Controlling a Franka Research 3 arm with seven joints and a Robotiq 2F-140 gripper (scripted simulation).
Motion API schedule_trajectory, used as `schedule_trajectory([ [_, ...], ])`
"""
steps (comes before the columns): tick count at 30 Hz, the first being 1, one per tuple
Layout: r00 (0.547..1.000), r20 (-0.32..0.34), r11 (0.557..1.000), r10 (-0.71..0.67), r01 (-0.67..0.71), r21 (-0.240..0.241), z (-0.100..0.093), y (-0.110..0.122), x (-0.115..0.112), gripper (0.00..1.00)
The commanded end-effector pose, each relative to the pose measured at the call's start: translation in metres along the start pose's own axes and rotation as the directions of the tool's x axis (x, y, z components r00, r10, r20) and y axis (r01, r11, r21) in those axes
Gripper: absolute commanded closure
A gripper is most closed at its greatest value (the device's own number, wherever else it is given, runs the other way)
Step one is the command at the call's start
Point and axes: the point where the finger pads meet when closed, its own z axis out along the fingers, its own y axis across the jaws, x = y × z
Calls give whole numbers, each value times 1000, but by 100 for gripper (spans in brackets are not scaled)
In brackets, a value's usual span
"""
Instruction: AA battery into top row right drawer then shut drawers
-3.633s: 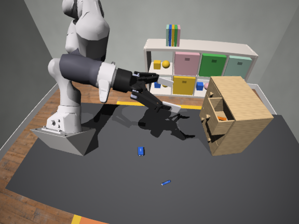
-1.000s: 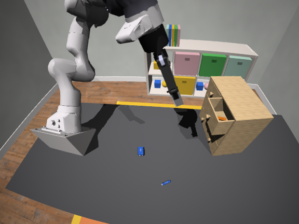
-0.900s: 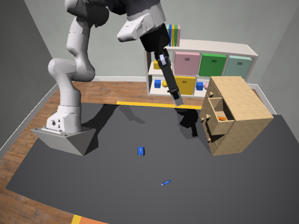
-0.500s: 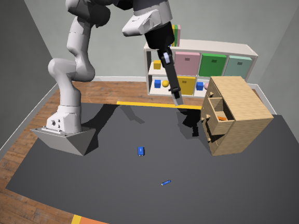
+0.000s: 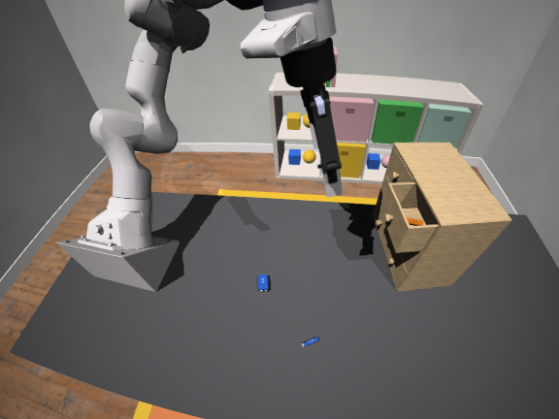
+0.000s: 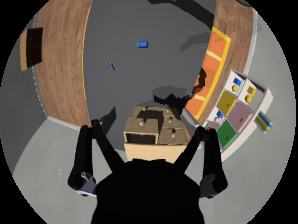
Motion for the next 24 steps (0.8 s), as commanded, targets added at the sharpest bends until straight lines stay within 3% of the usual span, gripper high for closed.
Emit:
schedule_trajectory([
  [1,999,-36,1000,22,-22,-9,2,3,4,0],
  [24,993,-118,1000,20,-21,-10,0,3,3,0],
])
